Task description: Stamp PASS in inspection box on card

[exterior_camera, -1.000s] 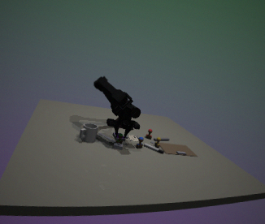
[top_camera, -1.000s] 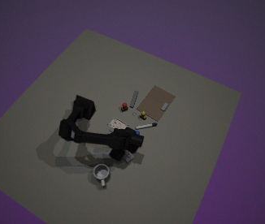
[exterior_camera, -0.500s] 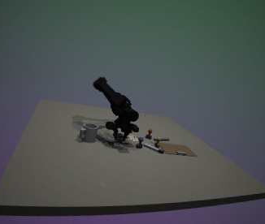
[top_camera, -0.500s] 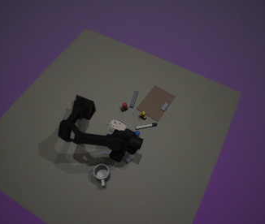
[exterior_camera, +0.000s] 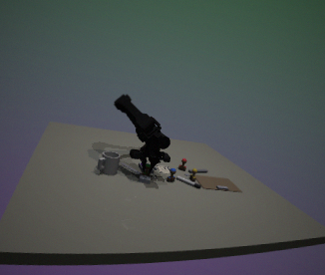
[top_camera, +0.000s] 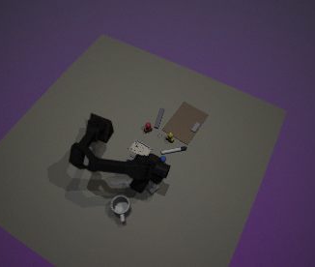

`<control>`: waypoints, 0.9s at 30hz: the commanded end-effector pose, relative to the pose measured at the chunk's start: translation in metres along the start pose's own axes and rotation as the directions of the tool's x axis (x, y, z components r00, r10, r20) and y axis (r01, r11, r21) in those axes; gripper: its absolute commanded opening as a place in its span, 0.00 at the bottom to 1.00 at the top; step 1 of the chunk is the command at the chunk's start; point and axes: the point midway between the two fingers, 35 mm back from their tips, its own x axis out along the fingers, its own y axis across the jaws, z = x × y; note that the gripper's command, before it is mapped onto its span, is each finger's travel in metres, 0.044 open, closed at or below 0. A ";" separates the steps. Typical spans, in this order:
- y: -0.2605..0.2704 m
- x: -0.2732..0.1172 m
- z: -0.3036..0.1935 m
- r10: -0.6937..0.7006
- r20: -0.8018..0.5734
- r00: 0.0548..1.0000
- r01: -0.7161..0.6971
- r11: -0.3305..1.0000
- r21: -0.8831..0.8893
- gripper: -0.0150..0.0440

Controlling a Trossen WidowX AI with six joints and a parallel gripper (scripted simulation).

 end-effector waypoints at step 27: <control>0.001 -0.011 0.001 0.002 0.000 1.000 -0.002 1.000 0.001 0.25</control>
